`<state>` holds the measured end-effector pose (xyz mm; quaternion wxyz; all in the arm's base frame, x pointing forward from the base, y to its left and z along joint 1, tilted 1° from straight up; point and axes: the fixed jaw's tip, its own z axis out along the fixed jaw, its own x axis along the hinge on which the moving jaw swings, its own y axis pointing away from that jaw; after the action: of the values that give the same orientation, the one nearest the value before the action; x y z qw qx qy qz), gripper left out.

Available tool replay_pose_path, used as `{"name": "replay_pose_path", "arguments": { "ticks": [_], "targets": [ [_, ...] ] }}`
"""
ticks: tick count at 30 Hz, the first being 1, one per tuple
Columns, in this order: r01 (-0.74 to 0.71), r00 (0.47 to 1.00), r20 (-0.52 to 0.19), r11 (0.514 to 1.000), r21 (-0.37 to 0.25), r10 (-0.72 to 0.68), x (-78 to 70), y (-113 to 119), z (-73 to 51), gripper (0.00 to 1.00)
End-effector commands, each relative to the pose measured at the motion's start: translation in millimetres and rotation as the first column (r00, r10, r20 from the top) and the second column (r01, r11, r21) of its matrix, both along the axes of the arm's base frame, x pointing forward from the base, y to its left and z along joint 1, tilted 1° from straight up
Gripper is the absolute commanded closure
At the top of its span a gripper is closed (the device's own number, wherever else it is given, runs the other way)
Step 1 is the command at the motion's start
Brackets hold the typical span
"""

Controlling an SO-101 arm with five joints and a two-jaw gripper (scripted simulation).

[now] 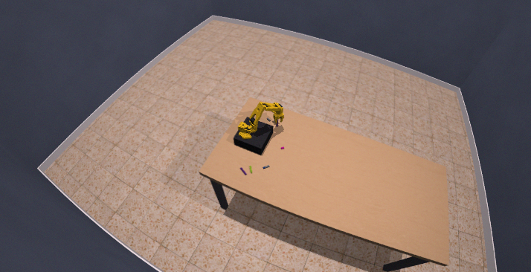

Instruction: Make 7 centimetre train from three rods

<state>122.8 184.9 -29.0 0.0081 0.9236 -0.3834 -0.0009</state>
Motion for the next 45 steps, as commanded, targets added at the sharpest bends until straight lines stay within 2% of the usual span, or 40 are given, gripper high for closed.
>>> {"name": "replay_pose_path", "arguments": {
  "ticks": [1, 8, 10, 18, 30, 31, 45],
  "targets": [
    [-0.104, 0.995, -0.011, 0.994, -0.015, 0.104, -25.0, 15, -3.5, 0.82],
    [-0.247, 0.969, -0.011, 0.969, -0.017, 0.247, -57.4, 28, -4.3, 0.81],
    [-0.247, 0.969, -0.011, 0.969, -0.017, 0.247, -57.4, 28, -4.3, 0.81],
    [-0.33, 0.944, -0.012, 0.944, -0.018, 0.33, -77.8, 34, -4.7, 0.81],
    [-0.351, 0.937, -0.012, 0.936, -0.018, 0.35, -82.9, 35, -4.8, 0.81],
    [-0.35, 0.937, -0.014, 0.936, -0.023, 0.35, -87.5, 36, -3.0, 0.81],
    [-0.35, 0.937, -0.014, 0.936, -0.023, 0.35, -87.5, 36, -3.0, 0.81]
  ]
}}
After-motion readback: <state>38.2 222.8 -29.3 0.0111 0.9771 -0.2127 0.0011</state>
